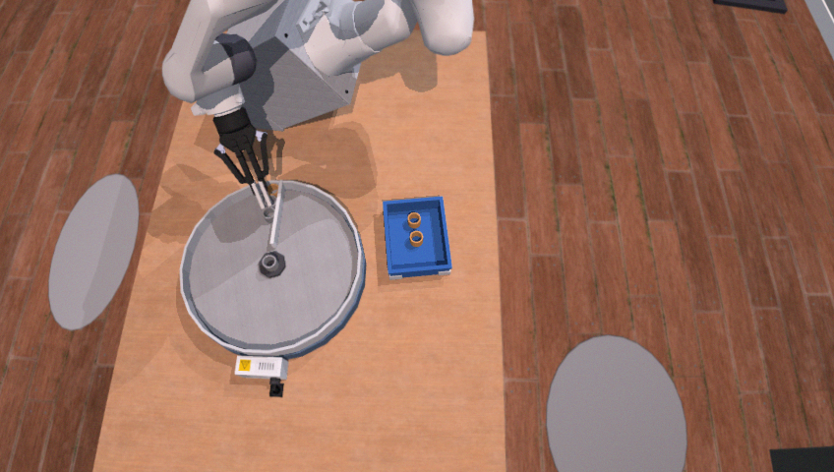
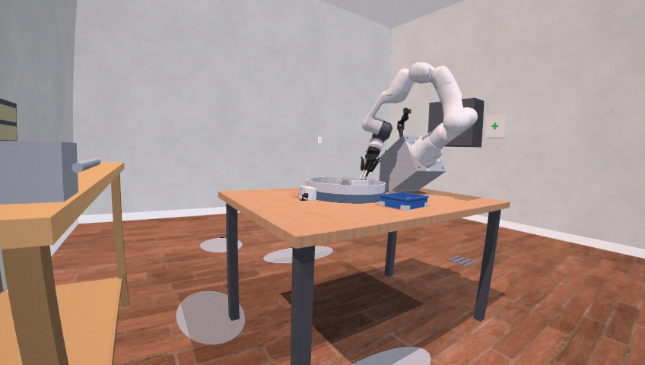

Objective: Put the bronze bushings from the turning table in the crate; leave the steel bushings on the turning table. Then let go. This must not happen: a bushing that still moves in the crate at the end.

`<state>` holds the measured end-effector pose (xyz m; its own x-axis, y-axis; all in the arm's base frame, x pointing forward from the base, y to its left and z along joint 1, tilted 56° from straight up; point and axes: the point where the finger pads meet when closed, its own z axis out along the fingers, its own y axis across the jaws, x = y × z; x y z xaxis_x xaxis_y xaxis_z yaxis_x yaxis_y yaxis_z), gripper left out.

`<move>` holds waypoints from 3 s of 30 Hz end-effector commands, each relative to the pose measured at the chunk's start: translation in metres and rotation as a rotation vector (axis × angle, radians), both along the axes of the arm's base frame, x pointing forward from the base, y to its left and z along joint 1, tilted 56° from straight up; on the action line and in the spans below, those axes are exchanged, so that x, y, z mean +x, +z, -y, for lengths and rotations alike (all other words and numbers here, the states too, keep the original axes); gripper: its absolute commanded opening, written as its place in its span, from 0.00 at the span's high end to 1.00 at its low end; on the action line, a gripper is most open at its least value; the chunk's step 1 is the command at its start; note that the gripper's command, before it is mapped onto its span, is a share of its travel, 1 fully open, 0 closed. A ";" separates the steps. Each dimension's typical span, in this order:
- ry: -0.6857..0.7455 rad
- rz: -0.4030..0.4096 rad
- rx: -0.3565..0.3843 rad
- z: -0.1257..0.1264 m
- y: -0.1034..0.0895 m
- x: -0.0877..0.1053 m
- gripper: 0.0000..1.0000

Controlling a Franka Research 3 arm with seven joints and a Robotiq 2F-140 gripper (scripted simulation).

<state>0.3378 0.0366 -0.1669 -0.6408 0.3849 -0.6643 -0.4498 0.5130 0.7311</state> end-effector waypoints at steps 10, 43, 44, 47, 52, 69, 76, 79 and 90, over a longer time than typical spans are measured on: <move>-0.002 0.004 -0.004 0.000 -0.001 0.002 1.00; -0.002 0.004 -0.004 0.000 -0.001 0.002 1.00; -0.002 0.004 -0.004 0.000 -0.001 0.002 1.00; -0.002 0.004 -0.004 0.001 -0.001 0.002 1.00; -0.002 0.004 -0.004 0.006 0.003 0.001 1.00; -0.002 0.004 -0.004 0.052 0.033 -0.003 1.00; -0.002 0.004 -0.004 0.052 0.034 -0.003 1.00; -0.002 0.004 -0.004 0.052 0.034 -0.003 1.00; -0.002 0.004 -0.004 0.052 0.034 -0.003 1.00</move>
<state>0.3365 -0.0163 -0.1341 -0.6326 0.3802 -0.6747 -0.4545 0.5231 0.7209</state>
